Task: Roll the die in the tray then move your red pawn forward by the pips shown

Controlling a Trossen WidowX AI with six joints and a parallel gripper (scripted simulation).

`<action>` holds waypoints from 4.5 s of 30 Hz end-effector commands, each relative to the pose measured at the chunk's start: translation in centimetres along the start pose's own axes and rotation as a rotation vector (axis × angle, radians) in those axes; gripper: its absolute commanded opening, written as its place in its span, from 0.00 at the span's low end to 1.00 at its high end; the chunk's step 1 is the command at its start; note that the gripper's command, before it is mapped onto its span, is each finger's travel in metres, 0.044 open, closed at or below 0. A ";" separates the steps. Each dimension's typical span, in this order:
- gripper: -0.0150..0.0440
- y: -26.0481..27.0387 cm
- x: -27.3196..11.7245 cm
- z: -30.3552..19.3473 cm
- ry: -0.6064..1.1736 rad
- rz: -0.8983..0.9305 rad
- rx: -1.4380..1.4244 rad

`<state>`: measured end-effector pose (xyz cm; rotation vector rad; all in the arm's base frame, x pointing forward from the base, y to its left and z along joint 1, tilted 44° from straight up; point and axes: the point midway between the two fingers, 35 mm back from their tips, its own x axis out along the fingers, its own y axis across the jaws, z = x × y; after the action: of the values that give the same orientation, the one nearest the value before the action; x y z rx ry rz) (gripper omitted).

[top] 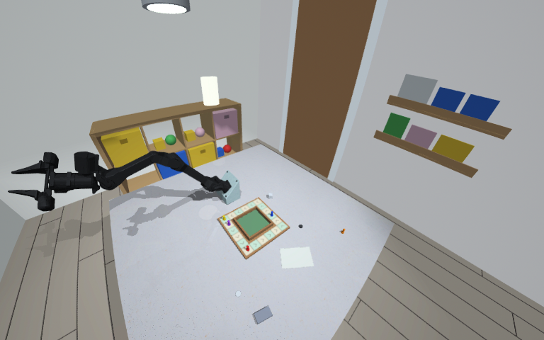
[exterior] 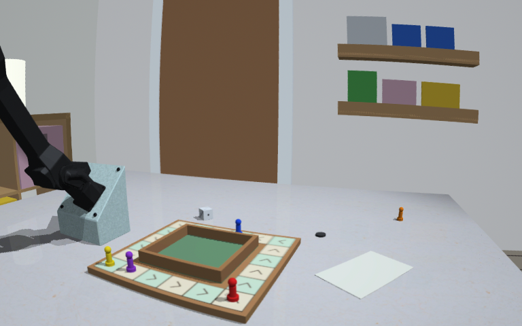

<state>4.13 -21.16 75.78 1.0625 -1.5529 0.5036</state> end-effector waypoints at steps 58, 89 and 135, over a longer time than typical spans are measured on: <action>0.72 -44.3 -61.3 -29.3 0.363 -2.050 0.012; 0.72 -13.7 -96.0 -22.2 1.721 -2.247 -1.148; 0.72 -10.5 -99.9 -10.1 2.110 -1.812 -1.701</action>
<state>14.65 17.79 -16.62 -0.1833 1.1849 -0.8205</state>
